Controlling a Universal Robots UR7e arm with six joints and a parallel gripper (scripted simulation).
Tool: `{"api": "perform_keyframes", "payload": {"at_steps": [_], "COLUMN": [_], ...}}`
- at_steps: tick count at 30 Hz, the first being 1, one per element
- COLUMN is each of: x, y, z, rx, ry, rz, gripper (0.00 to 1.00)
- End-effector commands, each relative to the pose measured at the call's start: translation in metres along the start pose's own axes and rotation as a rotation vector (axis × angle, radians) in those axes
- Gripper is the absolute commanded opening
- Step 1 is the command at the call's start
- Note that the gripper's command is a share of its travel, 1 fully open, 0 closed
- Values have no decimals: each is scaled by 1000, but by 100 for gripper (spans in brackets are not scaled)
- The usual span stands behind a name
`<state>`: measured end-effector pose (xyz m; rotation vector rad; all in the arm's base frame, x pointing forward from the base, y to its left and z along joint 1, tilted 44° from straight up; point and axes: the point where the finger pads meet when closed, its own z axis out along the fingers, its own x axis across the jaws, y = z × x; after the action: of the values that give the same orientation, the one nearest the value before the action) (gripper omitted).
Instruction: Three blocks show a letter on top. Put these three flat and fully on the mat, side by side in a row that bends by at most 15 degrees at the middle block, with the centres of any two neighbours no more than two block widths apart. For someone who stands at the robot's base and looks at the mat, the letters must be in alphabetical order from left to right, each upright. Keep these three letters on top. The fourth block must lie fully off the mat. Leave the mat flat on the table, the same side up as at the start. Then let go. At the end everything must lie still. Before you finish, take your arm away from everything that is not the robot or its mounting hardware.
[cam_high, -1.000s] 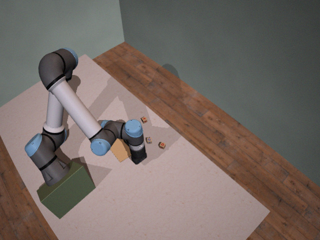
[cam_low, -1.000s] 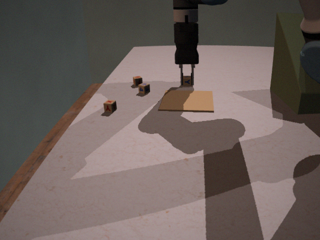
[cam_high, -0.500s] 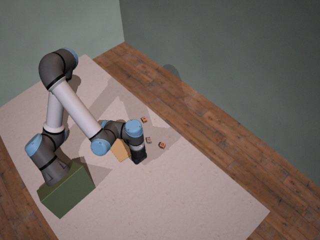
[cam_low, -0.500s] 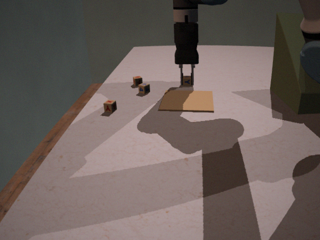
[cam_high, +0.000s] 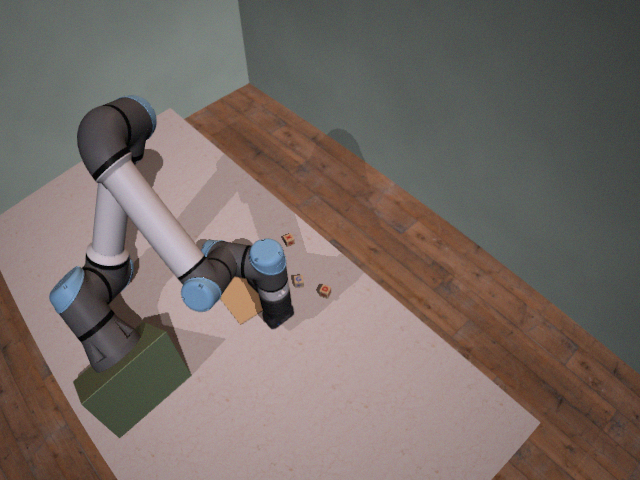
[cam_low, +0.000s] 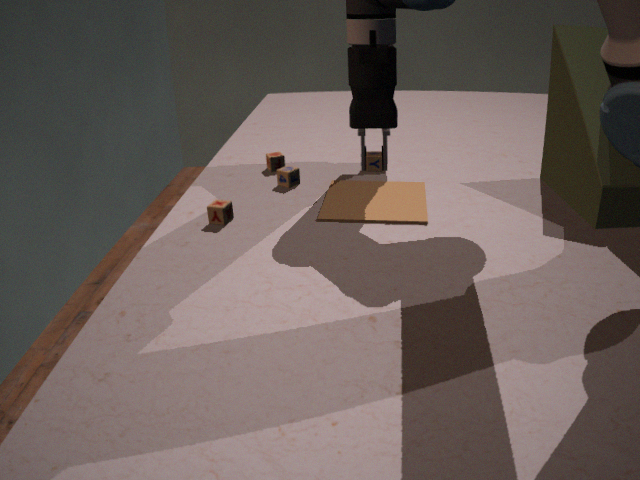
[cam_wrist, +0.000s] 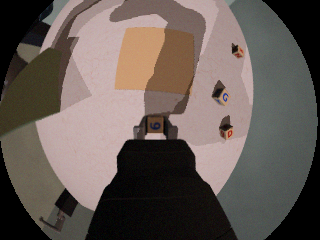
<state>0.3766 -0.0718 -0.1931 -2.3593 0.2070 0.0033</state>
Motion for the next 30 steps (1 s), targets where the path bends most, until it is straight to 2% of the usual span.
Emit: {"api": "perform_keyframes", "payload": {"at_steps": [1,30], "x": [0,0], "y": [0,0], "z": [0,3], "rx": [-1,-1], "ry": [1,1], "rz": [0,0], "gripper": [49,49]}}
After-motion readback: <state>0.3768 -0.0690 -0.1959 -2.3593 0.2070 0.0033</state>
